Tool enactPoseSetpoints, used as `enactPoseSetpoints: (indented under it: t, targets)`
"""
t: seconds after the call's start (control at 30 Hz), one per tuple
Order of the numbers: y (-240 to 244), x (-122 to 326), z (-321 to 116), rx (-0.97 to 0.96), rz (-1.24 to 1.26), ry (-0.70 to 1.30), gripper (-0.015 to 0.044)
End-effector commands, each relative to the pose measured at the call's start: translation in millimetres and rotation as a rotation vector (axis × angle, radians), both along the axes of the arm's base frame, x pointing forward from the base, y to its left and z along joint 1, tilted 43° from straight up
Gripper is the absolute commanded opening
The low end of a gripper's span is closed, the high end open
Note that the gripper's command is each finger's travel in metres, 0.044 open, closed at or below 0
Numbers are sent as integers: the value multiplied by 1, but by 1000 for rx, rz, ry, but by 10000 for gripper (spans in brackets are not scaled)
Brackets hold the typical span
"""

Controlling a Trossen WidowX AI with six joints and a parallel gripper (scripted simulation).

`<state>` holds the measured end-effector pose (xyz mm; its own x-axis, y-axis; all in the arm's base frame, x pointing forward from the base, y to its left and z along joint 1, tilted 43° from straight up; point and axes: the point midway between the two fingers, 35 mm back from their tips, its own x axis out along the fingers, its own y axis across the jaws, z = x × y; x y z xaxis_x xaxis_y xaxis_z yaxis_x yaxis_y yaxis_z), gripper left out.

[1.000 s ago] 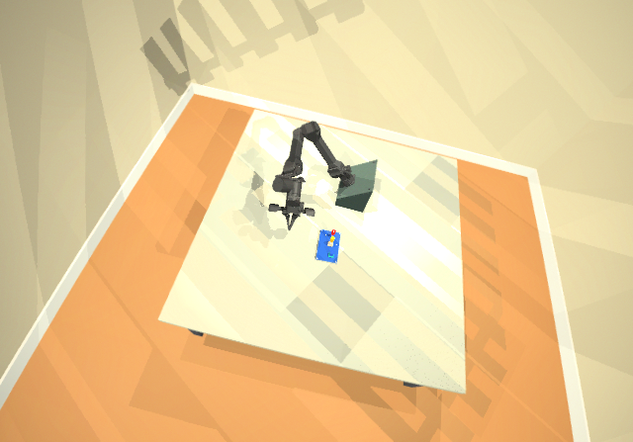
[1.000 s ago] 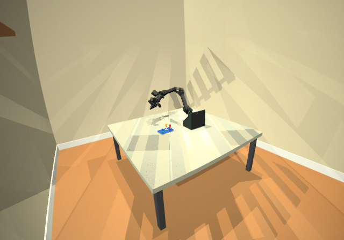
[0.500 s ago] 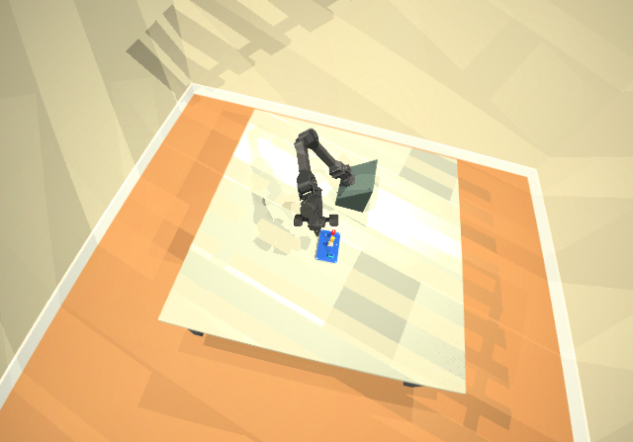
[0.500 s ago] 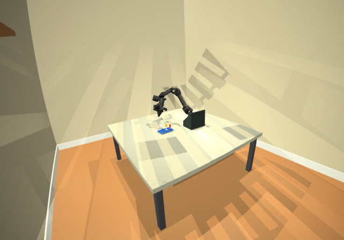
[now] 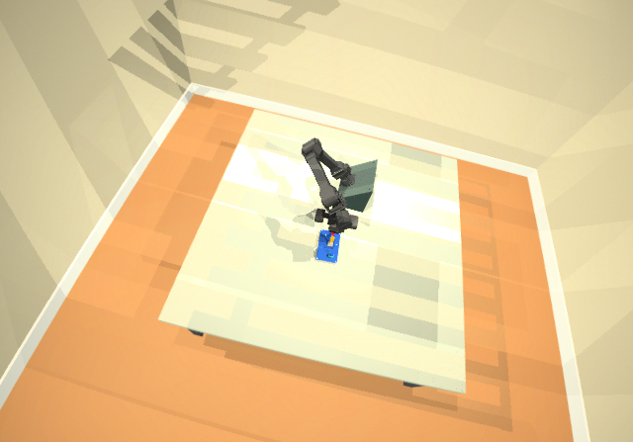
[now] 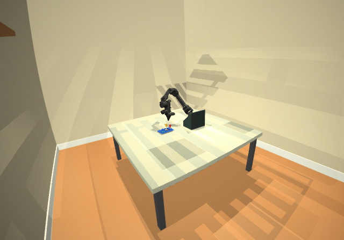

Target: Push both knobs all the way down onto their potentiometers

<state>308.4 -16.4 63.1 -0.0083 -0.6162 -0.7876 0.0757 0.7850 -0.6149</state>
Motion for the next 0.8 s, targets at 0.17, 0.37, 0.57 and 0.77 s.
enactPoseSetpoints:
  t: [0.17, 0.37, 0.57, 0.77]
  targets:
    - [3, -13, -8, -75, -48, 35, 0]
    - [-10, -14, -23, -76, -48, 35, 0]
    - [-12, -14, -25, -76, -48, 35, 0]
    - [-18, -15, -32, -76, -48, 35, 0]
